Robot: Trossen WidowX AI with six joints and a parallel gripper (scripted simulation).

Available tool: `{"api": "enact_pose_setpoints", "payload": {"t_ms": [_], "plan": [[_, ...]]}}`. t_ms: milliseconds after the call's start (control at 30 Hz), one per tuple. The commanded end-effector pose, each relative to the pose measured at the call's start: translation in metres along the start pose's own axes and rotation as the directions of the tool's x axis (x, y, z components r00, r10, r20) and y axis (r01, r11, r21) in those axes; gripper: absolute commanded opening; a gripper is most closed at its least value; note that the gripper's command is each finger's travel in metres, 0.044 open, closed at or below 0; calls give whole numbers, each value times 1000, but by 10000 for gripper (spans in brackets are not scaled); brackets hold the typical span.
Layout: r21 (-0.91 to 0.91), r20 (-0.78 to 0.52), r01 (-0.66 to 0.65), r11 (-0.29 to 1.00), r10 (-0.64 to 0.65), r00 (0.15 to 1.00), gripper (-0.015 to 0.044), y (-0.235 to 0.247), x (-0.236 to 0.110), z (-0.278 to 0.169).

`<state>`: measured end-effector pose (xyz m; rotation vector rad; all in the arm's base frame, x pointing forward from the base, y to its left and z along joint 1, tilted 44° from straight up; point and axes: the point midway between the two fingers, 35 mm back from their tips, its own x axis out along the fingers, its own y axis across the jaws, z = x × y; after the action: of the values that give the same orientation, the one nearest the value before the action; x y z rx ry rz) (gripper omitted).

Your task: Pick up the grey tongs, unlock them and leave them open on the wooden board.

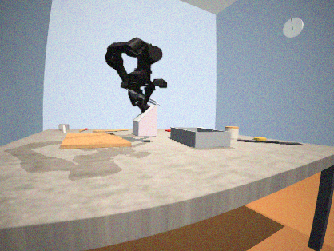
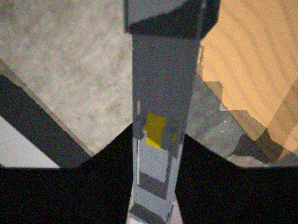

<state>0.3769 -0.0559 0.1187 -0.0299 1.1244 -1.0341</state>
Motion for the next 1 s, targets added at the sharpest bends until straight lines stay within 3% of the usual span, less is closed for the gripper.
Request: {"api": "enact_pose_setpoints", "payload": {"t_ms": [0,967], "plan": [[-41,0,-4,999,4,1000,-150,-13,-2,7],[-569,-2,-9,822,10,1000,-150,-162,0,46]]}}
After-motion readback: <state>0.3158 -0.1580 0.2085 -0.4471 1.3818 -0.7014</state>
